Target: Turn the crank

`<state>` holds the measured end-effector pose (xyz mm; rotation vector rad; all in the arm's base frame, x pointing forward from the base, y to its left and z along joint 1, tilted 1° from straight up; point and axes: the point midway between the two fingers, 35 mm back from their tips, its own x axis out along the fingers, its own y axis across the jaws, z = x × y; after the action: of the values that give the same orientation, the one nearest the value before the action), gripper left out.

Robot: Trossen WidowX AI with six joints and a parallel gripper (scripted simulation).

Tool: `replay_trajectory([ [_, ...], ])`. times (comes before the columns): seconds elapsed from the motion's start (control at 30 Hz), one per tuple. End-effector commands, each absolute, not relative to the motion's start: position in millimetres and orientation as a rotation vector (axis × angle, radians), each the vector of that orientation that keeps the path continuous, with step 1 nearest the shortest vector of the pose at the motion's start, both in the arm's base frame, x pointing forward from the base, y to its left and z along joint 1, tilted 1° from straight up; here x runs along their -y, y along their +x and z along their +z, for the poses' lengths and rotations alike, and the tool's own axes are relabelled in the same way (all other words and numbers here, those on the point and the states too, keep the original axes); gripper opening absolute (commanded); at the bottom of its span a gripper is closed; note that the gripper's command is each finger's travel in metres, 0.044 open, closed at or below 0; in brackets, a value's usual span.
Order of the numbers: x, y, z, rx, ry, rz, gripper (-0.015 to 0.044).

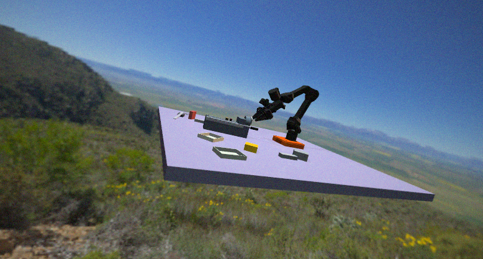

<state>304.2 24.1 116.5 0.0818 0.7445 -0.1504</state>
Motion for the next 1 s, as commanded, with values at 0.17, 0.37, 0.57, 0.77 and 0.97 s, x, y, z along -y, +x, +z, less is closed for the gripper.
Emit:
replay_trajectory([
  [0.17,-23.2,300.9,96.5,-0.751,0.080,-0.155,0.0440],
  [0.37,-23.6,302.6,86.8,-0.751,0.080,-0.154,0.0440],
  [0.57,-23.9,303.7,76.9,-0.751,0.080,-0.154,0.0440],
  [0.77,-24.0,304.3,67.1,-0.751,0.080,-0.155,0.0440],
  [0.97,-24.0,304.1,57.4,-0.751,0.080,-0.155,0.0440],
])
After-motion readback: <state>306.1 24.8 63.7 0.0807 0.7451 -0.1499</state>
